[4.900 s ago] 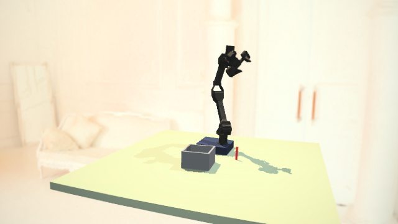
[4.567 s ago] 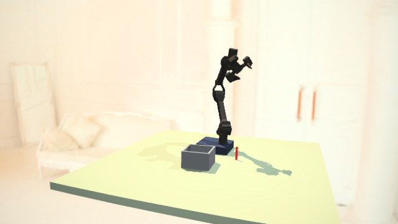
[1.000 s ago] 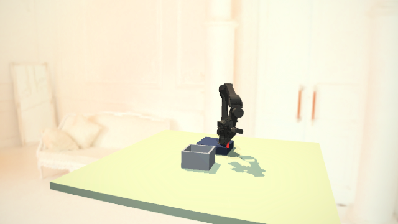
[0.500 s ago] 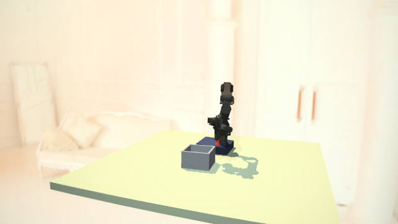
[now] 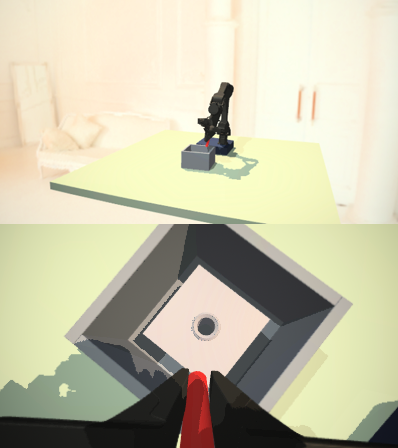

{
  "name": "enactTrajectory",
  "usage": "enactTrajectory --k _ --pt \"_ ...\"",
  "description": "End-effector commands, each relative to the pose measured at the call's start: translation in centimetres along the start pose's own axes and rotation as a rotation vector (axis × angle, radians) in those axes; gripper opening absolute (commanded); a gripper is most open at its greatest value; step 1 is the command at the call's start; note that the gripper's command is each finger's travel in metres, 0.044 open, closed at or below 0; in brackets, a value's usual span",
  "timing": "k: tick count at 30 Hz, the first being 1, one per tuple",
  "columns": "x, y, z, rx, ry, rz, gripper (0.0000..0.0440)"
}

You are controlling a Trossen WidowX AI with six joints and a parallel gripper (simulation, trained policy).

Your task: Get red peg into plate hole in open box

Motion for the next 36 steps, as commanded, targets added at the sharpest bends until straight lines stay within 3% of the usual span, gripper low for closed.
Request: enactTrajectory --k 1,18,24,31,36 --pt "1.1 0.6 0.2 0.004 0.017 -0.004 0.0001" --pt "3.5 5.5 0.0 -0.037 0.05 0.057 0.0014" --pt "3.6 7.2 -0.1 -0.066 0.015 0.083 0.0138" --pt "4.7 7.9 0.4 -0.082 -0.013 0.085 0.017" --pt "6.1 8.4 1.0 -0.074 -0.028 0.072 0.0283"
Point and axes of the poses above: the point midway between the two fingers, 35 mm back from their tips, its own y axis out along the fingers, its own z axis across the jaws, x = y × z, the point moved 6 cm from there along -y, back along the fingers
